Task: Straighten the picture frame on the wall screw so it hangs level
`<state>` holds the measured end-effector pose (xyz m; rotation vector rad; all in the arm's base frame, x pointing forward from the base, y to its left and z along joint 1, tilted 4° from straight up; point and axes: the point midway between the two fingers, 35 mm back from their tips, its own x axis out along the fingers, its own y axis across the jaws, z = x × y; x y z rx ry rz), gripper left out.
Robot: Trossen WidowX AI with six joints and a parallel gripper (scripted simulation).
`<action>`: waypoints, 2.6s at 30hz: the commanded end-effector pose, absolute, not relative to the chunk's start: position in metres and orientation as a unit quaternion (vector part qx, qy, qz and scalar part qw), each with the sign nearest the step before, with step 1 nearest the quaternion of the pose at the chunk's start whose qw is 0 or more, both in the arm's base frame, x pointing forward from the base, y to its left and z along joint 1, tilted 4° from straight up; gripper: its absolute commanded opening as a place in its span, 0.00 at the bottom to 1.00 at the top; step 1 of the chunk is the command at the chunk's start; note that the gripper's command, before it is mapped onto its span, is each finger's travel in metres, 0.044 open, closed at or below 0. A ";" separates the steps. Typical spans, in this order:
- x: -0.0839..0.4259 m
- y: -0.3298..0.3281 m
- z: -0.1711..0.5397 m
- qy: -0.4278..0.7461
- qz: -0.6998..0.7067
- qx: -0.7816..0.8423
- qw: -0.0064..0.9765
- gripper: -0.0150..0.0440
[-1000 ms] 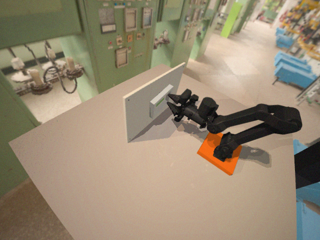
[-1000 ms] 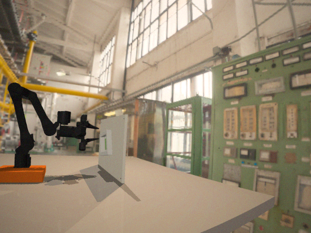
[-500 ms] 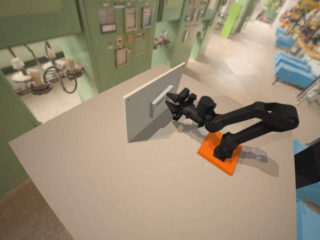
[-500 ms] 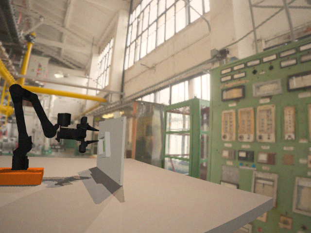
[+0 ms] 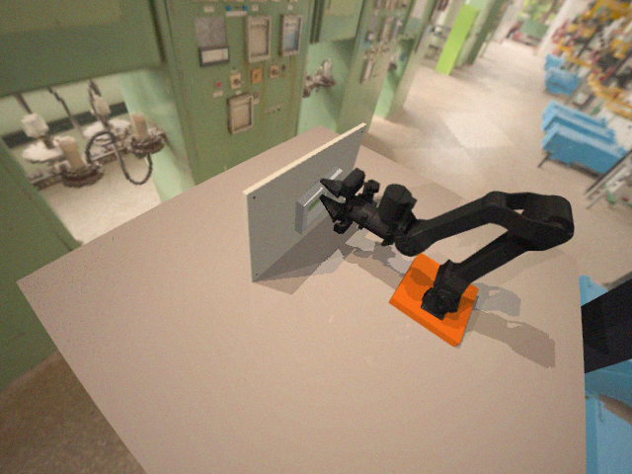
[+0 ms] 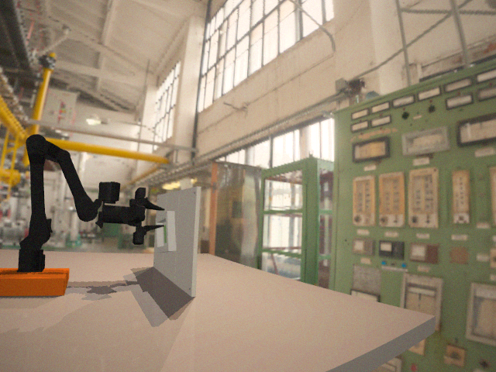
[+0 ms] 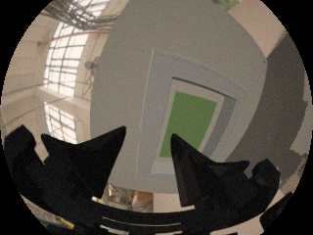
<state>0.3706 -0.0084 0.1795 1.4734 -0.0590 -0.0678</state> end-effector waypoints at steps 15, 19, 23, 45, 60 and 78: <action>0.378 -0.009 0.180 -0.027 -0.028 0.673 0.739 0.69; 0.378 -0.009 0.180 -0.027 -0.028 0.673 0.739 0.69; 0.378 -0.009 0.180 -0.027 -0.028 0.673 0.739 0.69; 0.378 -0.008 0.180 -0.027 -0.028 0.673 0.739 0.62; 0.378 -0.008 0.180 -0.027 -0.028 0.673 0.739 0.45; 0.378 -0.009 0.180 -0.027 -0.028 0.673 0.739 0.25</action>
